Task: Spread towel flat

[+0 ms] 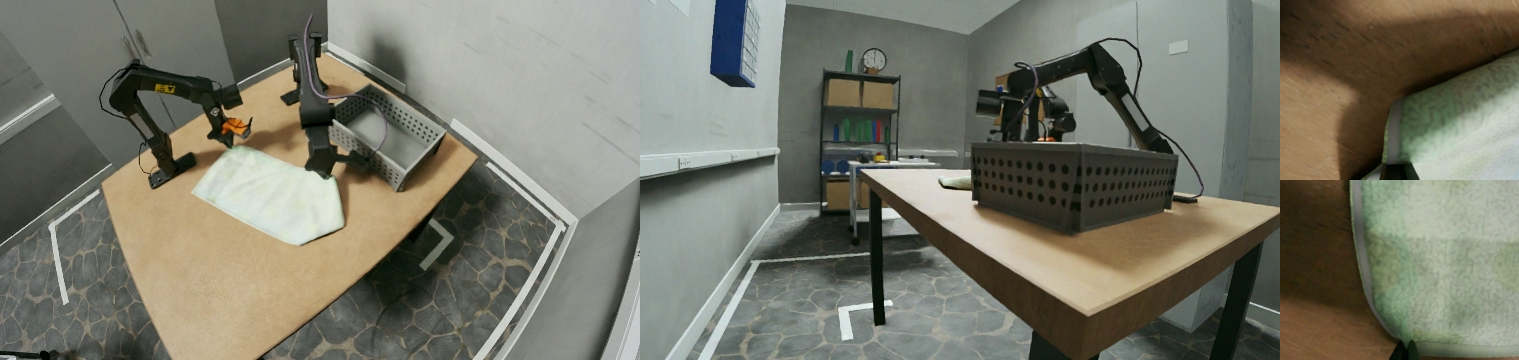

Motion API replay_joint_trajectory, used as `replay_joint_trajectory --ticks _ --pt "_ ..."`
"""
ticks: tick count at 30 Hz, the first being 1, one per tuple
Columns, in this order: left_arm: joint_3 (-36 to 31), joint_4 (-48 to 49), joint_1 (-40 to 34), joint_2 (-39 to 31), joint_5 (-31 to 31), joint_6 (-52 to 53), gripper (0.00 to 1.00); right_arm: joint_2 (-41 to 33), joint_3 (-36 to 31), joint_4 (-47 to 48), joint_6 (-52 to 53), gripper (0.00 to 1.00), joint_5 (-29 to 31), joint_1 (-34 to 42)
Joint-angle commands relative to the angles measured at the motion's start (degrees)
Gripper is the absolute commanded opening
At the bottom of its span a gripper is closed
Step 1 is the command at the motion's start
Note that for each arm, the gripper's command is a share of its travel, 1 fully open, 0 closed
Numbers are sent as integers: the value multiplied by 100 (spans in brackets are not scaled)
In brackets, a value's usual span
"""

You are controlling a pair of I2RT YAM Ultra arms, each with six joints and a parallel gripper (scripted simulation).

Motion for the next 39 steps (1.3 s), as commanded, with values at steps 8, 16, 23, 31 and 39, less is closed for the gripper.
replay_joint_trajectory --ticks 8,16,23,31,39 --pt "597 -198 -232 168 -200 369 0 -819 -189 -404 -566 0 106 -287" --pt "1480 -494 -326 365 -313 991 0 -1787 -4 -928 -1478 0 -20 -828" --pt "3044 -745 -741 718 -403 2237 0 -2751 484 -2041 -2864 0 -133 -2045" --pt "4073 -516 -910 1014 -424 3512 0 -2848 1383 -2990 -3808 0 -404 -3368" --pt "4173 384 -1033 856 -291 4618 0 -2561 2354 -3744 -4480 0 -645 -4757"
